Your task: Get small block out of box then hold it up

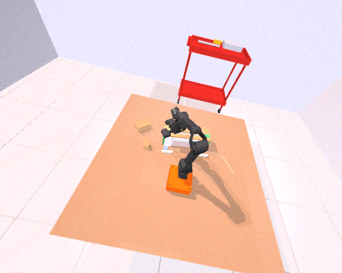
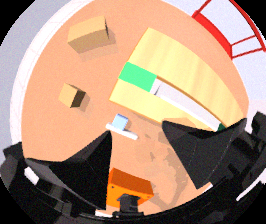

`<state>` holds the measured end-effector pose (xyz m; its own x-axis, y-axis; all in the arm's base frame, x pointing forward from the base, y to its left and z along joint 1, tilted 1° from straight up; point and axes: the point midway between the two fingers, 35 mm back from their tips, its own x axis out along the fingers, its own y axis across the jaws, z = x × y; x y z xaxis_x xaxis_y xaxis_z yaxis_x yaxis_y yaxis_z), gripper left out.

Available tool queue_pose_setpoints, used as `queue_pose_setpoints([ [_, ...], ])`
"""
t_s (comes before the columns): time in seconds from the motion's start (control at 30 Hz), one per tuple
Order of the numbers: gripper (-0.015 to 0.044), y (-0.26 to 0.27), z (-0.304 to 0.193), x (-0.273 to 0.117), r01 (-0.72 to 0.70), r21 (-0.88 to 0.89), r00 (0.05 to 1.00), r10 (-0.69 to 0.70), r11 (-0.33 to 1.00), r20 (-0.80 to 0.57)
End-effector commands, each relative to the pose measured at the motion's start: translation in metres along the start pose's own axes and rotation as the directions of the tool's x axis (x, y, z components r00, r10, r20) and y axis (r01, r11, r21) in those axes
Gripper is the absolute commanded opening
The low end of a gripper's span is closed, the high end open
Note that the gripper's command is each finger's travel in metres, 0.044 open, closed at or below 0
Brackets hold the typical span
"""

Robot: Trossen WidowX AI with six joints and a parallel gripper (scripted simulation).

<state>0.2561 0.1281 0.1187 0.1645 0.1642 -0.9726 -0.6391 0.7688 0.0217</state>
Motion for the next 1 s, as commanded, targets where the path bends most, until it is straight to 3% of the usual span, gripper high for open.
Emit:
queue_pose_setpoints([
  [0.0, 0.0285, 0.014, -0.005, 0.0, 0.083, -0.815, 0.994, -0.103, 0.574, 0.028],
  [0.17, 0.0285, 0.02, -0.006, -0.001, 0.079, -0.971, 0.989, -0.137, 0.226, 0.049],
  [0.3, 0.0285, 0.024, -0.006, -0.003, 0.055, -0.995, 0.985, -0.162, -0.077, 0.067],
  [0.47, 0.0285, 0.029, -0.006, -0.005, 0.0, -0.899, 0.977, -0.193, -0.439, 0.094],
  [0.63, 0.0285, 0.034, -0.007, -0.007, -0.082, -0.676, 0.968, -0.219, -0.732, 0.121],
  [0.73, 0.0285, 0.036, -0.007, -0.008, -0.123, -0.545, 0.964, -0.229, -0.829, 0.132],
  [0.97, 0.0285, 0.036, -0.007, -0.008, -0.126, -0.534, 0.964, -0.23, -0.836, 0.133],
])
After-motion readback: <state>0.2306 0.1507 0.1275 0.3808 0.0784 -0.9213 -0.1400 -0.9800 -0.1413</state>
